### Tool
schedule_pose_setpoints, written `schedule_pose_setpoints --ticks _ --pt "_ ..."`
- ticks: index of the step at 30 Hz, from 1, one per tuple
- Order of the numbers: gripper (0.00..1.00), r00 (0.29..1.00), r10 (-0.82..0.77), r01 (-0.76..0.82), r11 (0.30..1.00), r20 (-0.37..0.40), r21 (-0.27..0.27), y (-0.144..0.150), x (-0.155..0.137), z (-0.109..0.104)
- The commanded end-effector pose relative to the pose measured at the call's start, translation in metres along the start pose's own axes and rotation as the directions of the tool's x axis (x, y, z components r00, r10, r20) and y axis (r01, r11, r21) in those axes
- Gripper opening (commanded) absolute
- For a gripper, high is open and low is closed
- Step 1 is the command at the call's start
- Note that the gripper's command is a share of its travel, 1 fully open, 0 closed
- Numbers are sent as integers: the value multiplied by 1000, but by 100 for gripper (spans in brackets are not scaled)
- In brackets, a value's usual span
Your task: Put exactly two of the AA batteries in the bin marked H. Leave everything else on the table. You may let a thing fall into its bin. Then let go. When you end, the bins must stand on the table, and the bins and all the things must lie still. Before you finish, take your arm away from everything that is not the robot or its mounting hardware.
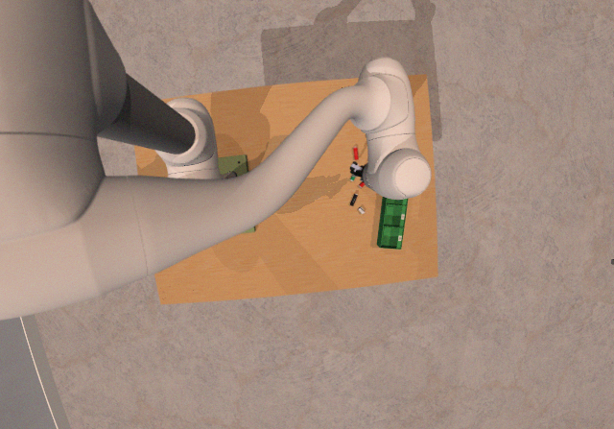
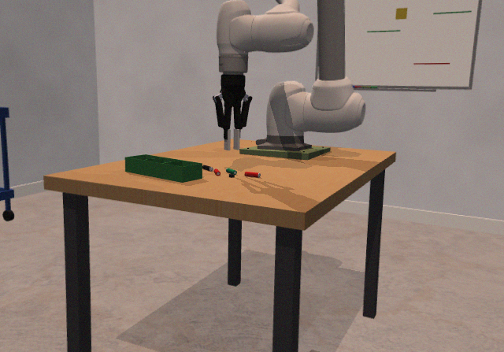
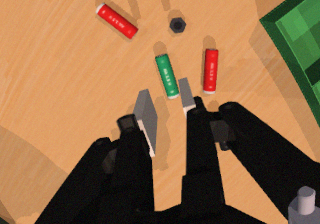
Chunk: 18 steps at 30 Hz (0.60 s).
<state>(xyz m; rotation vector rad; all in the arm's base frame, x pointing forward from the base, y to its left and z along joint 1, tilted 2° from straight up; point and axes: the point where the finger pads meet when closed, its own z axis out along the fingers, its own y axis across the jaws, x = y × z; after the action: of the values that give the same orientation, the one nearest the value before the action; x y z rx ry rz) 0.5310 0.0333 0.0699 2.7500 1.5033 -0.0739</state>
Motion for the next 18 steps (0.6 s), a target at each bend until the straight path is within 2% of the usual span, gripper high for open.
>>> schedule_pose_setpoints --ticks 1,6,18 --pt "17 1000 -3 3 1000 -5 1 1 3 0" --pt "17 1000 -3 3 1000 -5 1 1 3 0" --pt "17 1000 -3 3 1000 -5 1 1 2 44"
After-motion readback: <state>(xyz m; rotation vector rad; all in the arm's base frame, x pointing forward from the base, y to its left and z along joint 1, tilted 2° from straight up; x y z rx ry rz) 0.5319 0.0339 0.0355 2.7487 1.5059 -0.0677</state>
